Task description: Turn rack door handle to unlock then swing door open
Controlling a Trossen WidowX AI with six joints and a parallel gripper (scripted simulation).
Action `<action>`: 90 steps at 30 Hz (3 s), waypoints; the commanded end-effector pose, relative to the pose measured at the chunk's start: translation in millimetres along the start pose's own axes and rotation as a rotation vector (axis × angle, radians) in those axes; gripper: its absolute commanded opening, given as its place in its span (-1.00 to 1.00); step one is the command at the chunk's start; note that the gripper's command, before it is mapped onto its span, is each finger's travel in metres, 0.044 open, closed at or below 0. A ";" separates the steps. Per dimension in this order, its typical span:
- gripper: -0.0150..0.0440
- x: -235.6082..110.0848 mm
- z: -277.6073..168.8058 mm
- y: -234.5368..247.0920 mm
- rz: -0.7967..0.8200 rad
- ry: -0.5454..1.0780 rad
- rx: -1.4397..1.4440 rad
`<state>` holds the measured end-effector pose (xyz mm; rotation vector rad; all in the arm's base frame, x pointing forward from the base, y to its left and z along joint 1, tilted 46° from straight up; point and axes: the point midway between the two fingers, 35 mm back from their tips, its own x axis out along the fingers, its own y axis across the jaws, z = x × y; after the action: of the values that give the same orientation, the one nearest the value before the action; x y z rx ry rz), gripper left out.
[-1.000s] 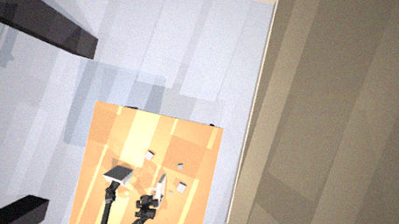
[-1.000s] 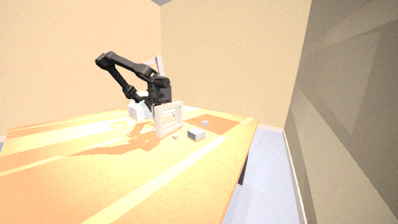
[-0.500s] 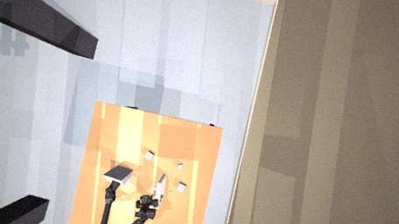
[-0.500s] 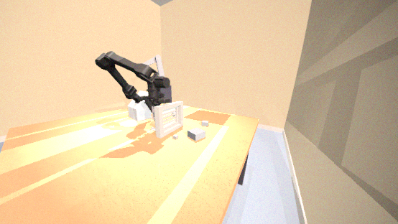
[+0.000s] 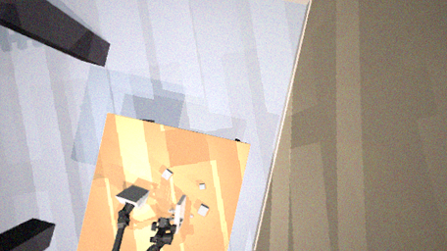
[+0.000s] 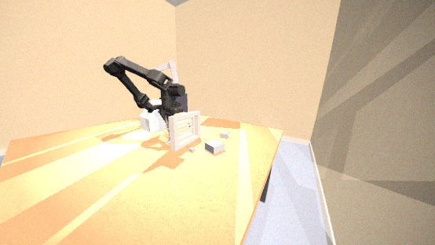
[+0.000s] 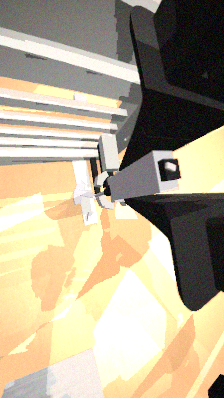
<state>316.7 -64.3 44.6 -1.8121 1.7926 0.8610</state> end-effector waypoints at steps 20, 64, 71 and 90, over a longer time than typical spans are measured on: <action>-0.45 0.0 19.3 31.8 0.001 -0.003 0.424; -0.45 -0.2 91.4 85.4 0.005 -0.006 1.034; -0.45 -0.4 105.6 89.9 0.006 -0.006 1.130; -0.45 -0.9 146.4 95.7 0.008 -0.008 1.396</action>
<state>203.9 29.0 -43.3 -0.8777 1.6491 -0.3532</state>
